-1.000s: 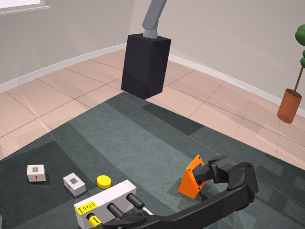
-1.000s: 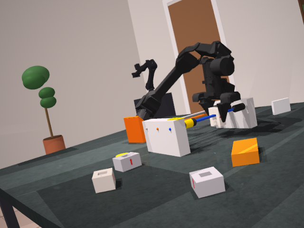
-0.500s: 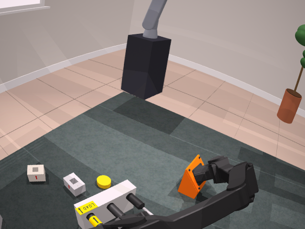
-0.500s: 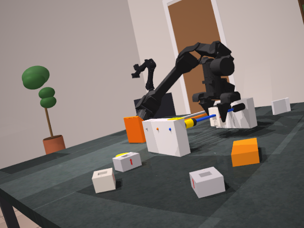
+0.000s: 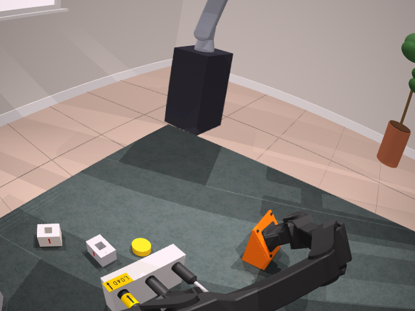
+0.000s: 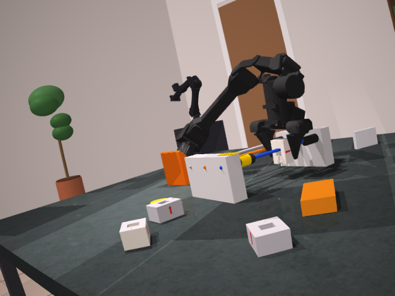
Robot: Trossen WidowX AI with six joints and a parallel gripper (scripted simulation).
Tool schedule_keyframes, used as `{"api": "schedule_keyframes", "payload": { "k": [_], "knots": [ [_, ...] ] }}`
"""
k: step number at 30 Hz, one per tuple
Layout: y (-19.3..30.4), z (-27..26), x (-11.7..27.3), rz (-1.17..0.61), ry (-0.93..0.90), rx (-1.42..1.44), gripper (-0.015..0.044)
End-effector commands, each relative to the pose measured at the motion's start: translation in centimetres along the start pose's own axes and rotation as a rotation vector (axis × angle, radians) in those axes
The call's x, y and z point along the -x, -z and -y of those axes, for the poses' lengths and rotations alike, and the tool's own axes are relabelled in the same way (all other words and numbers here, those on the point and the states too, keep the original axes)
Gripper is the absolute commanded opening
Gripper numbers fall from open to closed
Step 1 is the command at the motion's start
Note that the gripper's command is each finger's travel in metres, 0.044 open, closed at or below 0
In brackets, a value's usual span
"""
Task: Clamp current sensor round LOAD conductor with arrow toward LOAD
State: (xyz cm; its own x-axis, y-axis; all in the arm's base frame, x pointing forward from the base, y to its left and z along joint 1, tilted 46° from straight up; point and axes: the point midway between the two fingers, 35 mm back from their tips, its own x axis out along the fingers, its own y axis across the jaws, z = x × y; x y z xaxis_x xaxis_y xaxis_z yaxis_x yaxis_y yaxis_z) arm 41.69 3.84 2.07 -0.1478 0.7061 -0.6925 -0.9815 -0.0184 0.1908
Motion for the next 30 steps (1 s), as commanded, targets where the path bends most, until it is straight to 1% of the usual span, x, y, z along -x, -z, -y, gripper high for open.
{"api": "schedule_keyframes", "payload": {
  "k": [1,4,6,13,15,30],
  "knots": [
    [0.0,0.0,0.0,0.000,-0.001,0.000,0.0440],
    [0.0,0.0,0.0,0.000,-0.001,0.000,0.0440],
    [-0.1,-0.2,0.7,0.001,0.023,0.000,0.0440],
    [-0.3,-3.0,8.2,0.002,0.283,0.000,0.0440],
    [-0.3,-3.7,9.3,0.000,0.330,0.000,0.0440],
    [-0.3,-3.8,9.5,0.000,0.336,0.000,0.0440]
  ]
}}
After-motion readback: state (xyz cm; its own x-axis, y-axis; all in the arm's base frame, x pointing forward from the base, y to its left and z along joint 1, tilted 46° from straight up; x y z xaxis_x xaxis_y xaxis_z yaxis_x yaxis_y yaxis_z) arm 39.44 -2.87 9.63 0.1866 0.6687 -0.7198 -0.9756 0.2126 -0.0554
